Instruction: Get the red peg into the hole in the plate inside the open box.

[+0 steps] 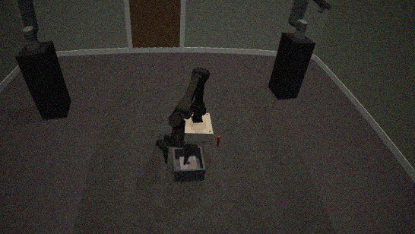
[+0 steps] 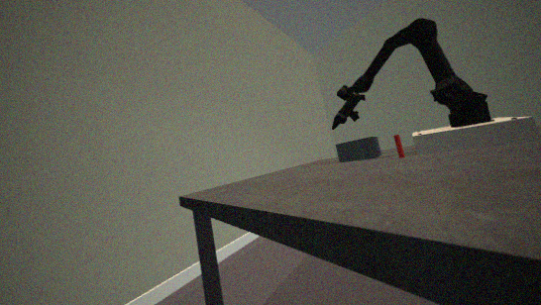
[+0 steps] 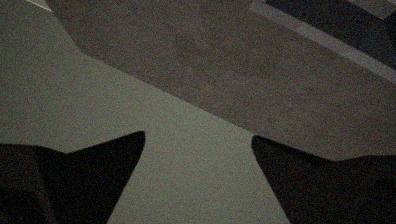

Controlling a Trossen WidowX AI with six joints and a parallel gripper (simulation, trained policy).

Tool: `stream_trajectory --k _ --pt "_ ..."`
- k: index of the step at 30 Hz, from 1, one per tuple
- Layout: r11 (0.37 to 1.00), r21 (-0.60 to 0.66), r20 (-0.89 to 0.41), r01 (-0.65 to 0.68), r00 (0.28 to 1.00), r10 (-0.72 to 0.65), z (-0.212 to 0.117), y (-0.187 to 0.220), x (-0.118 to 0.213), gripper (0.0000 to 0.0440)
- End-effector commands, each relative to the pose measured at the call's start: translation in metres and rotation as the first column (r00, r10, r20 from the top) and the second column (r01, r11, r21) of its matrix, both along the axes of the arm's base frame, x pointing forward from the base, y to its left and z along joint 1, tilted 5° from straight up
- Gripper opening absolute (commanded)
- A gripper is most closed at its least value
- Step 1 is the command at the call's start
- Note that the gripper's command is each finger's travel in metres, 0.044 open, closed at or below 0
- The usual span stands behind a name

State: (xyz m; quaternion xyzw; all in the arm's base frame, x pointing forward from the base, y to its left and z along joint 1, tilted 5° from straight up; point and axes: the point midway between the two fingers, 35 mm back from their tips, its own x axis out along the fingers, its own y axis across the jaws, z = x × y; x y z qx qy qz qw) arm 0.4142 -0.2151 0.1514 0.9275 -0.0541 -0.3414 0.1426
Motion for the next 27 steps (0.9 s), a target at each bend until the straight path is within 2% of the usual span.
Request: stream_trajectory --k 1,7,13,20,27 --pt "0.992 -0.063 -0.069 -0.113 0.992 0.109 0.010 0.041 0.005 0.0423" --pt "0.950 -0.133 -0.187 -0.283 0.948 0.256 0.017 0.097 0.001 0.0421" --pt "0.876 -0.180 -0.314 -0.448 0.870 0.380 0.018 0.146 -0.013 0.0420" --pt "0.753 -0.203 -0.460 -0.626 0.740 0.491 0.016 0.193 -0.038 0.0421" --pt "0.598 -0.188 -0.596 -0.779 0.574 0.561 0.012 0.230 -0.069 0.0425"
